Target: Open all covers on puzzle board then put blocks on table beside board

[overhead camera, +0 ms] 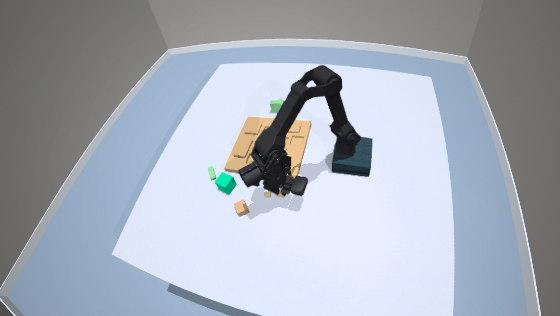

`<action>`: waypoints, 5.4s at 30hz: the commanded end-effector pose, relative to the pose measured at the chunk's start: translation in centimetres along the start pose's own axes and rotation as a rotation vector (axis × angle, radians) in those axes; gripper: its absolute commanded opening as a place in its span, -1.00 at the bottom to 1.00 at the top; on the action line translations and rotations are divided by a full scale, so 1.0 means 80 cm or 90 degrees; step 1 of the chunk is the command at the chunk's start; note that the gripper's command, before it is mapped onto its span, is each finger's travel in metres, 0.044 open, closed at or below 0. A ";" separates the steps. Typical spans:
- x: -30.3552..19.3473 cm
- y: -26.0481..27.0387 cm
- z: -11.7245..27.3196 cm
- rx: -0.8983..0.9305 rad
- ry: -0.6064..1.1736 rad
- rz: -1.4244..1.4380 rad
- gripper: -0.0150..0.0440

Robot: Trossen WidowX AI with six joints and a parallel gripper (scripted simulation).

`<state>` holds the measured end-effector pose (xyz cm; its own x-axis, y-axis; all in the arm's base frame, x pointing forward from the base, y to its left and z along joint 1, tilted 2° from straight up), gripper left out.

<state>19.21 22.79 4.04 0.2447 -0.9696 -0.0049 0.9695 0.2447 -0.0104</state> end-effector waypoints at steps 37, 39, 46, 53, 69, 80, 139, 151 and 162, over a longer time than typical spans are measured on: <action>-0.002 -0.003 -0.006 0.006 0.011 0.014 1.00; -0.002 -0.002 0.002 0.005 0.010 0.012 1.00; -0.001 -0.002 0.029 0.002 0.006 0.006 1.00; 0.002 -0.004 0.056 -0.001 0.002 -0.001 1.00; 0.037 0.044 0.069 0.000 -0.001 0.468 0.02; 0.103 0.102 0.071 -0.001 -0.005 0.891 -0.49; 0.214 0.157 0.070 -0.014 -0.007 1.986 -0.49; 0.214 0.157 0.060 -0.014 -0.007 1.986 -0.49; 0.215 0.157 0.007 -0.014 -0.007 1.986 -0.49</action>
<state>35.74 9.24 5.51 -0.2183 0.9758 -0.0069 -0.9759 -0.2183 0.0024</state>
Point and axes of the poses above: the point midway between the two fingers, 35 mm back from their tips, its own z axis back along the fingers, its own y axis across the jaws, x = y × z, the point moved 4 cm from there along z, back along the fingers, and after that the axes turned 15 degrees about z, right-handed, at the moved point
